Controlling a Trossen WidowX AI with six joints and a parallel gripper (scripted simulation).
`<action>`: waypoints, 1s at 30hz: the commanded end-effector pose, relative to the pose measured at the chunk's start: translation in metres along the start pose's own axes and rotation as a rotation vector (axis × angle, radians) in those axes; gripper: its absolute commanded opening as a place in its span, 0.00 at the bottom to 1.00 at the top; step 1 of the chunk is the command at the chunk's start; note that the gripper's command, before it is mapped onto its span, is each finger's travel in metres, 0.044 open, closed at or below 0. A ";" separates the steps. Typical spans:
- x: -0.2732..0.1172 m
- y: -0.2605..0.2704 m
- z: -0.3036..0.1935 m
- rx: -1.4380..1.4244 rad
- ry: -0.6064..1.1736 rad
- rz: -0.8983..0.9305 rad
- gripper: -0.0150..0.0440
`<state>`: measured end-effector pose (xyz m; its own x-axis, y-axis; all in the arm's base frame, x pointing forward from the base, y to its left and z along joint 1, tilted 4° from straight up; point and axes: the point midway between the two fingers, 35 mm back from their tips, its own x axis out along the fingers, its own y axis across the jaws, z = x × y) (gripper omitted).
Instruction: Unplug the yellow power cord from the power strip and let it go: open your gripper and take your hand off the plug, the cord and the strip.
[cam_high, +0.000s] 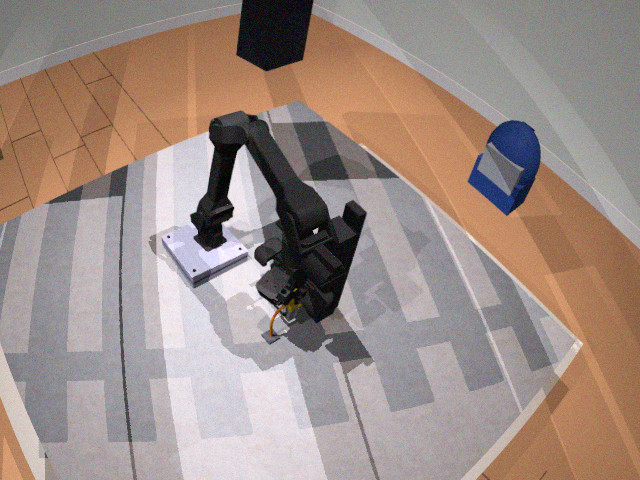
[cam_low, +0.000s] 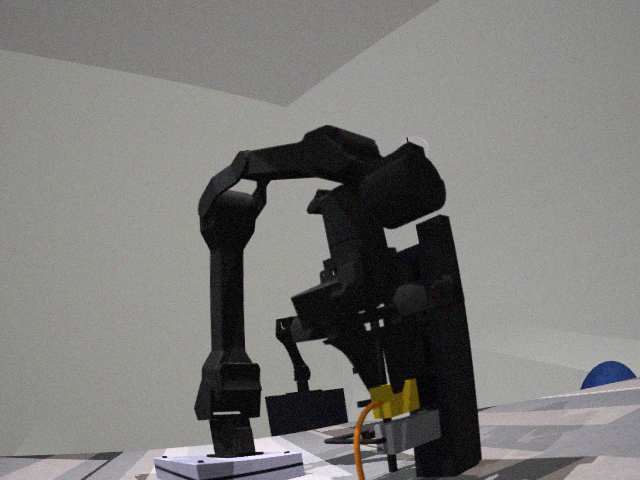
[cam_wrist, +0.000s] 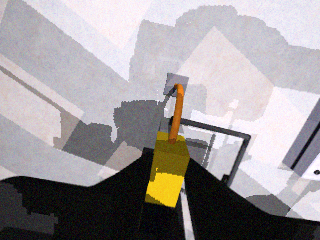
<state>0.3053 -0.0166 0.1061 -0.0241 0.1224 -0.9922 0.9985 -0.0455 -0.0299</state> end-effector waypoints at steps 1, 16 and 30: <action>-0.005 -0.002 0.040 0.055 -0.084 0.002 0.25; -0.004 -0.004 0.034 0.057 -0.081 -0.001 0.61; -0.021 -0.008 0.093 0.057 -0.087 -0.001 1.00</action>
<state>0.2950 -0.0952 0.1126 -0.0313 0.0407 -0.9987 0.9940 -0.1034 -0.0354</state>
